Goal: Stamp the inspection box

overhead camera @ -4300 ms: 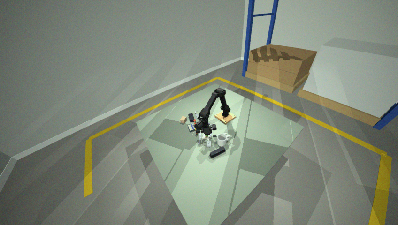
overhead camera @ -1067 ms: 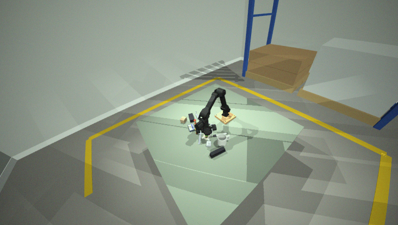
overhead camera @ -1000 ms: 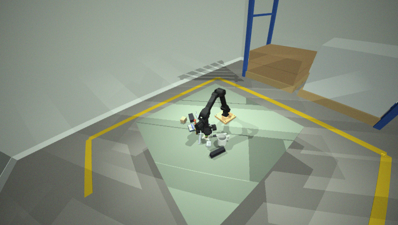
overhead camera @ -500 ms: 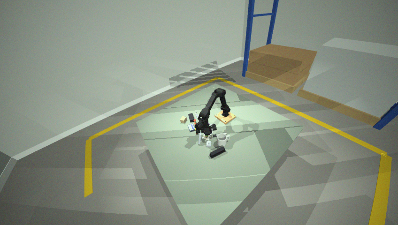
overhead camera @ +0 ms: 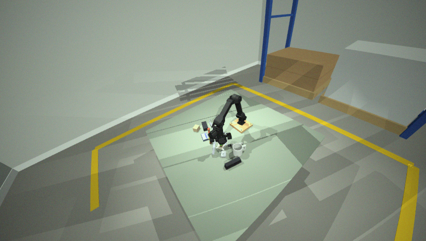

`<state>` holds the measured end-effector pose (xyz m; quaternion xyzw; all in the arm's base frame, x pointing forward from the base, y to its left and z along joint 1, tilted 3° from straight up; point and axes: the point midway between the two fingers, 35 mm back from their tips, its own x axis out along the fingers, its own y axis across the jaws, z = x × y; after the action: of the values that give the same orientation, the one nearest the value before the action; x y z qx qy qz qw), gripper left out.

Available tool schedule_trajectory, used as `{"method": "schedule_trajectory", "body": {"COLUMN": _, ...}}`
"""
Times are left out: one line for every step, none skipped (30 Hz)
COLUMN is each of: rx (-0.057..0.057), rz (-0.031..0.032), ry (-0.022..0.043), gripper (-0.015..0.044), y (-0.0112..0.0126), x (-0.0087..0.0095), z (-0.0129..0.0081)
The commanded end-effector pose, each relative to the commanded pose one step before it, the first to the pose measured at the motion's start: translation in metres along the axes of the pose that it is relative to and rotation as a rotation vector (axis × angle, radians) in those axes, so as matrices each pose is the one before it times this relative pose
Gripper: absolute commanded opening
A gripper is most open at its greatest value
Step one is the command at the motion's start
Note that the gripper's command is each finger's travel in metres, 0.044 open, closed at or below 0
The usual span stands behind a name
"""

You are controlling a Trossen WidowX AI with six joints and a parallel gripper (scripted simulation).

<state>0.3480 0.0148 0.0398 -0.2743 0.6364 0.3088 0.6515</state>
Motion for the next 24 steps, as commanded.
{"method": "schedule_trajectory", "body": {"rx": -0.0039, "rz": -0.00156, "ry": -0.00575, "gripper": 0.0, "y": -0.00028, "x": -0.00352, "z": 0.00102}}
{"method": "schedule_trajectory", "body": {"rx": 0.0, "rz": -0.00002, "ry": -0.00001, "gripper": 0.0, "y": -0.00008, "x": -0.00129, "z": 0.00013}}
{"method": "schedule_trajectory", "body": {"rx": 0.0, "rz": -0.00002, "ry": -0.00001, "gripper": 0.0, "y": -0.0001, "x": -0.00158, "z": 0.00015}}
{"method": "schedule_trajectory", "body": {"rx": 0.0, "rz": -0.00002, "ry": -0.00001, "gripper": 0.0, "y": -0.00009, "x": -0.00158, "z": 0.00014}}
{"method": "schedule_trajectory", "body": {"rx": 0.0, "rz": -0.00002, "ry": -0.00001, "gripper": 0.0, "y": -0.00008, "x": -0.00159, "z": 0.00014}}
{"method": "schedule_trajectory", "body": {"rx": 0.0, "rz": -0.00002, "ry": -0.00001, "gripper": 0.0, "y": -0.00008, "x": -0.00159, "z": 0.00013}}
{"method": "schedule_trajectory", "body": {"rx": 0.0, "rz": -0.00002, "ry": -0.00001, "gripper": 0.0, "y": -0.00007, "x": -0.00159, "z": 0.00012}}
{"method": "schedule_trajectory", "body": {"rx": 0.0, "rz": -0.00002, "ry": -0.00001, "gripper": 0.0, "y": -0.00006, "x": -0.00159, "z": 0.00012}}
{"method": "schedule_trajectory", "body": {"rx": 0.0, "rz": -0.00001, "ry": -0.00001, "gripper": 0.0, "y": -0.00006, "x": -0.0016, "z": 0.00011}}
{"method": "schedule_trajectory", "body": {"rx": 0.0, "rz": -0.00001, "ry": -0.00001, "gripper": 0.0, "y": -0.00005, "x": -0.0016, "z": 0.00011}}
{"method": "schedule_trajectory", "body": {"rx": 0.0, "rz": -0.00001, "ry": -0.00001, "gripper": 0.0, "y": -0.00004, "x": -0.0016, "z": 0.0001}}
{"method": "schedule_trajectory", "body": {"rx": 0.0, "rz": -0.00001, "ry": -0.00001, "gripper": 0.0, "y": -0.00003, "x": -0.0016, "z": 0.00009}}
{"method": "schedule_trajectory", "body": {"rx": 0.0, "rz": -0.00001, "ry": 0.0, "gripper": 0.0, "y": -0.00003, "x": -0.0016, "z": 0.00009}}
{"method": "schedule_trajectory", "body": {"rx": 0.0, "rz": -0.00001, "ry": 0.0, "gripper": 0.0, "y": -0.00002, "x": -0.0016, "z": 0.00008}}
{"method": "schedule_trajectory", "body": {"rx": 0.0, "rz": -0.00001, "ry": 0.0, "gripper": 0.0, "y": -0.00001, "x": -0.00161, "z": 0.00008}}
{"method": "schedule_trajectory", "body": {"rx": 0.0, "rz": -0.00001, "ry": 0.0, "gripper": 0.0, "y": -0.00001, "x": -0.00161, "z": 0.00007}}
{"method": "schedule_trajectory", "body": {"rx": 0.0, "rz": -0.00001, "ry": 0.0, "gripper": 0.0, "y": 0.0, "x": -0.00161, "z": 0.00006}}
{"method": "schedule_trajectory", "body": {"rx": 0.0, "rz": -0.00001, "ry": 0.0, "gripper": 0.0, "y": 0.00001, "x": -0.00161, "z": 0.00006}}
{"method": "schedule_trajectory", "body": {"rx": 0.0, "rz": -0.00001, "ry": 0.0, "gripper": 0.0, "y": 0.00001, "x": -0.00161, "z": 0.00005}}
{"method": "schedule_trajectory", "body": {"rx": 0.0, "rz": -0.00001, "ry": 0.0, "gripper": 0.0, "y": 0.00002, "x": -0.00161, "z": 0.00004}}
{"method": "schedule_trajectory", "body": {"rx": 0.0, "rz": -0.00001, "ry": 0.0, "gripper": 0.0, "y": 0.00003, "x": -0.00162, "z": 0.00004}}
{"method": "schedule_trajectory", "body": {"rx": 0.0, "rz": 0.0, "ry": 0.0, "gripper": 0.0, "y": 0.00003, "x": -0.00162, "z": 0.00003}}
{"method": "schedule_trajectory", "body": {"rx": 0.0, "rz": 0.0, "ry": 0.0, "gripper": 0.0, "y": 0.00004, "x": -0.00162, "z": 0.00003}}
{"method": "schedule_trajectory", "body": {"rx": 0.0, "rz": 0.0, "ry": 0.0, "gripper": 0.0, "y": 0.00005, "x": -0.00162, "z": 0.00002}}
